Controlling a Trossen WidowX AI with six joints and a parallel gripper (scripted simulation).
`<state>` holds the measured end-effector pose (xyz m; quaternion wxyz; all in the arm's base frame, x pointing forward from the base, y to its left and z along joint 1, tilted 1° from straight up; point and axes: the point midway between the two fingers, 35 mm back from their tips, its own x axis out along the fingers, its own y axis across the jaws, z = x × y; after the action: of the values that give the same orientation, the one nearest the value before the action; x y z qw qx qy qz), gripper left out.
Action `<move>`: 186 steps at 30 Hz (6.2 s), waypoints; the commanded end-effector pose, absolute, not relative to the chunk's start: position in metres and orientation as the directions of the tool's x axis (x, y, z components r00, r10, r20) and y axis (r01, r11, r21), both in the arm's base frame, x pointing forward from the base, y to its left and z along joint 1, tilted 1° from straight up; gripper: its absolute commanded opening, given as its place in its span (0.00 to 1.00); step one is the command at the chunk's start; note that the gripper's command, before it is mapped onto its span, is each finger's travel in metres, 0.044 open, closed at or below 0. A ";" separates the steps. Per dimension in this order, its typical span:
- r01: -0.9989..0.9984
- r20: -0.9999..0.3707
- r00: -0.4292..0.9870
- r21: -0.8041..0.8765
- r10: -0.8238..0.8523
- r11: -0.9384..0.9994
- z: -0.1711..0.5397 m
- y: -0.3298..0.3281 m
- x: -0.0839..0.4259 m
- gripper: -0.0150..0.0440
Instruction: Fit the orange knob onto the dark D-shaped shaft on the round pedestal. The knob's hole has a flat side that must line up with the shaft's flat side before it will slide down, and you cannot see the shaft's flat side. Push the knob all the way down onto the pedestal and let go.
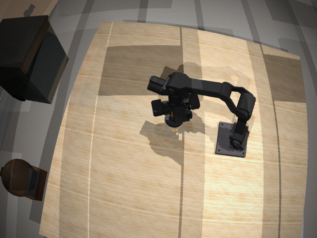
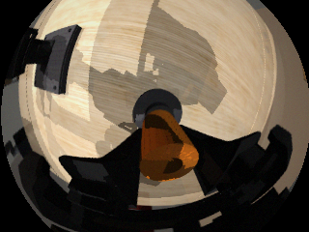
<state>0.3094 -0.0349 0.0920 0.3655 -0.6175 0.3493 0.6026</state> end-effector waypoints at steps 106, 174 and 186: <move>-0.566 -0.999 0.038 -0.030 0.011 -0.824 0.094 -0.033 0.308 0.25; -0.383 -0.999 0.038 -0.025 0.011 -0.924 0.091 -0.035 0.315 0.25; -0.383 -0.999 0.038 -0.025 0.011 -0.924 0.093 -0.035 0.314 0.25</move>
<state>0.3144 -0.0348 0.0902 0.1448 -0.7048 0.1337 0.6815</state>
